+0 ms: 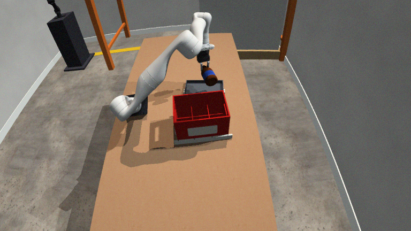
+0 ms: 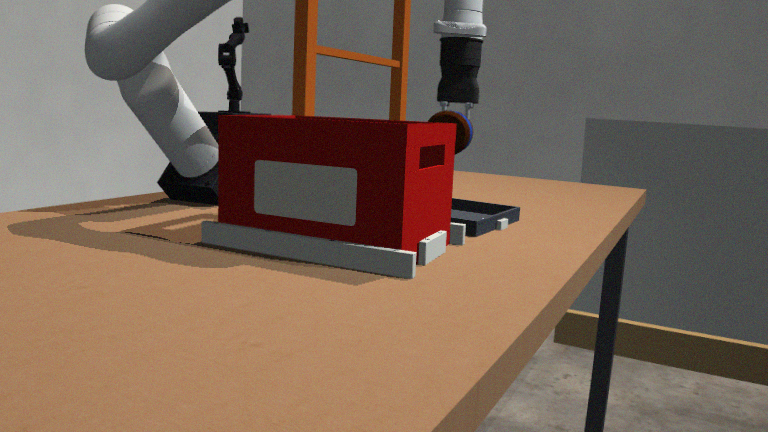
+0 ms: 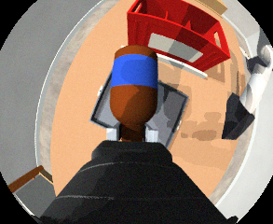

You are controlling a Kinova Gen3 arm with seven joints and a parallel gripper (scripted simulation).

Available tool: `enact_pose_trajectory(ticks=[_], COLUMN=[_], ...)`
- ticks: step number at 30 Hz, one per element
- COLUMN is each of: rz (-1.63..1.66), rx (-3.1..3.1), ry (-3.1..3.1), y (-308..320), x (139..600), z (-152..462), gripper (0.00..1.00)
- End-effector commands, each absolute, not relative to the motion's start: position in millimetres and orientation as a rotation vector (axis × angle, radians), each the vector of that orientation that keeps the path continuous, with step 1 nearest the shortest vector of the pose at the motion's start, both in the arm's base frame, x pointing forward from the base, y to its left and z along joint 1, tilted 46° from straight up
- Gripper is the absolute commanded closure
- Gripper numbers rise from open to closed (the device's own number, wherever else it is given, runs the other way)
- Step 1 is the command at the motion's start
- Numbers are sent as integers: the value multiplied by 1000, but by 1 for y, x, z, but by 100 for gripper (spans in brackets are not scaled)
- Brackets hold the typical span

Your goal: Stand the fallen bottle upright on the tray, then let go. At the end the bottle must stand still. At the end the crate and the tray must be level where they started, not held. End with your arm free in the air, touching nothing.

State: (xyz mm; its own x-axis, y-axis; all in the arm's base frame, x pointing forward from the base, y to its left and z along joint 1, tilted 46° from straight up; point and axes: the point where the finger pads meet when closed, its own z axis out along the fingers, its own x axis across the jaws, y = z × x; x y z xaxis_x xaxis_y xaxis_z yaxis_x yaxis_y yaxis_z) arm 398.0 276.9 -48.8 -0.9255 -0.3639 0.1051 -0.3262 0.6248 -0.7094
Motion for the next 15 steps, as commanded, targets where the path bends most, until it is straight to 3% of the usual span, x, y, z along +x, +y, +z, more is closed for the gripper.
enact_pose_trajectory(ticks=[1, 15], rz=[-1194, -1194], rx=[-594, -594], ry=[2785, 2785], y=[283, 294], x=[397, 394], z=[-45, -33], gripper=[100, 100])
